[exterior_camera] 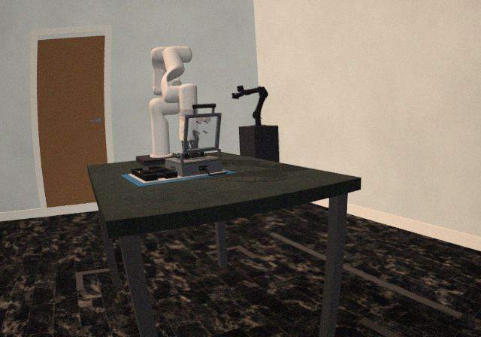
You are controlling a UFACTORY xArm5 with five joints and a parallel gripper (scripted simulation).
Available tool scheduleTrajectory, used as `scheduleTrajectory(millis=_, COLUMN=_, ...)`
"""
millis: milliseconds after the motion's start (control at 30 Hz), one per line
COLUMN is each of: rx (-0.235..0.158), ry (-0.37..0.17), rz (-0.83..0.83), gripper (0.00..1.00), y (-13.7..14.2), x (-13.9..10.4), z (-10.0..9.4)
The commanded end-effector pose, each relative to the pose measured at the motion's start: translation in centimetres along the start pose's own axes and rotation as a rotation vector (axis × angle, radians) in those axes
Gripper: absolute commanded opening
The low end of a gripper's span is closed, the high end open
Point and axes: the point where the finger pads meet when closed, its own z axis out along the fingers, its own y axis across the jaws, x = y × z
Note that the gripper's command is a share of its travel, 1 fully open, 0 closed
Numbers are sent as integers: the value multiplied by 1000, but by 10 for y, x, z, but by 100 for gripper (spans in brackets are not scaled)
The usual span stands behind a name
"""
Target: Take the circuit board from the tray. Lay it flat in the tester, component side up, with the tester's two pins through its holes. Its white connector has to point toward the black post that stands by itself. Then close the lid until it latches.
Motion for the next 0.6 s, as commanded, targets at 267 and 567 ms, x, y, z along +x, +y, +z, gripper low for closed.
scheduleTrajectory(millis=267, rx=-6, ry=0, rz=0, gripper=79, y=2, x=0, z=-1)
scheduleTrajectory(millis=567, rx=-6, ry=0, rz=0, gripper=79, y=2, x=0, z=0)
